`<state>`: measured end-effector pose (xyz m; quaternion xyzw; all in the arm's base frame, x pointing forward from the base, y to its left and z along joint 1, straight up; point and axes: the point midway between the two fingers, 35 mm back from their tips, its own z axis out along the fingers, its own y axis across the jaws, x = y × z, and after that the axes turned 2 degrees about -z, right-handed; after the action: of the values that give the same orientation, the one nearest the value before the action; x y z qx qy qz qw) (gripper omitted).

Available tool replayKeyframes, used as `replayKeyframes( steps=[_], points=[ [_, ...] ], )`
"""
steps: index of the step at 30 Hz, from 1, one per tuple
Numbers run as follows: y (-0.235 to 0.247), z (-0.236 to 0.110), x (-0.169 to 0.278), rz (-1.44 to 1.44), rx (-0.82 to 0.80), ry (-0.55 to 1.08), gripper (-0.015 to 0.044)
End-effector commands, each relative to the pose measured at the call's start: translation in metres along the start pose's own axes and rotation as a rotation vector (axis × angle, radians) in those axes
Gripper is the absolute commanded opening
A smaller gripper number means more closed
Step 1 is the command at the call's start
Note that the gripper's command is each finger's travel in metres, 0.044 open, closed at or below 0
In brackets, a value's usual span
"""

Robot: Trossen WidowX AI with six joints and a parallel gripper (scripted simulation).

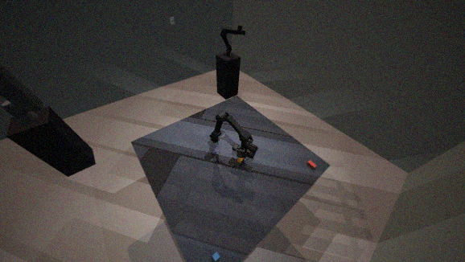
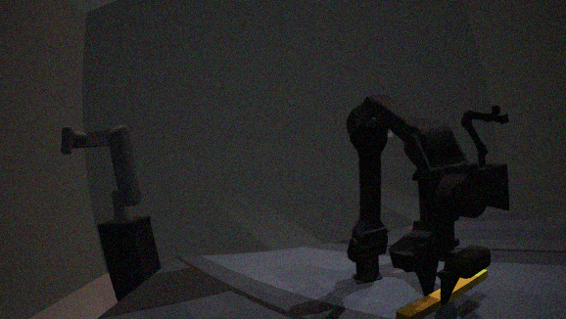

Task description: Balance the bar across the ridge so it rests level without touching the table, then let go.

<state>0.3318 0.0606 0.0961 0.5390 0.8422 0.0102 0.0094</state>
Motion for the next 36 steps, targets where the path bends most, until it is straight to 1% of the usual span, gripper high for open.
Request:
replayKeyframes(
  steps=[1, 2, 3, 14, 23, 24, 27, 29, 34, 36],
  points=[
    [0.000, 0.000, 0.000, 0.000, 0.000, 0.000, 0.0173],
    [0.000, 0.000, 0.000, 0.000, 0.000, 0.000, 0.0173],
    [0.000, 0.000, 0.000, 0.000, 0.000, 0.000, 0.0185],
    [0.000, 0.000, 0.000, 0.000, 0.000, 0.000, 0.0185],
    [0.000, 0.000, 0.000, 0.000, 0.000, 0.000, 0.0421],
    [0.000, 0.000, 0.000, 0.000, 0.000, 0.000, 0.0440],
    [0.000, -0.002, 0.000, 0.000, 0.000, 0.000, 0.0440],
    [0.003, -0.018, -0.001, 0.000, 0.000, 0.000, 0.0440],
    [0.003, -0.082, -0.001, 0.000, 0.000, 0.000, 0.0440],
    [0.000, -0.098, 0.000, 0.000, 0.000, 0.000, 0.0440]
  ],
)
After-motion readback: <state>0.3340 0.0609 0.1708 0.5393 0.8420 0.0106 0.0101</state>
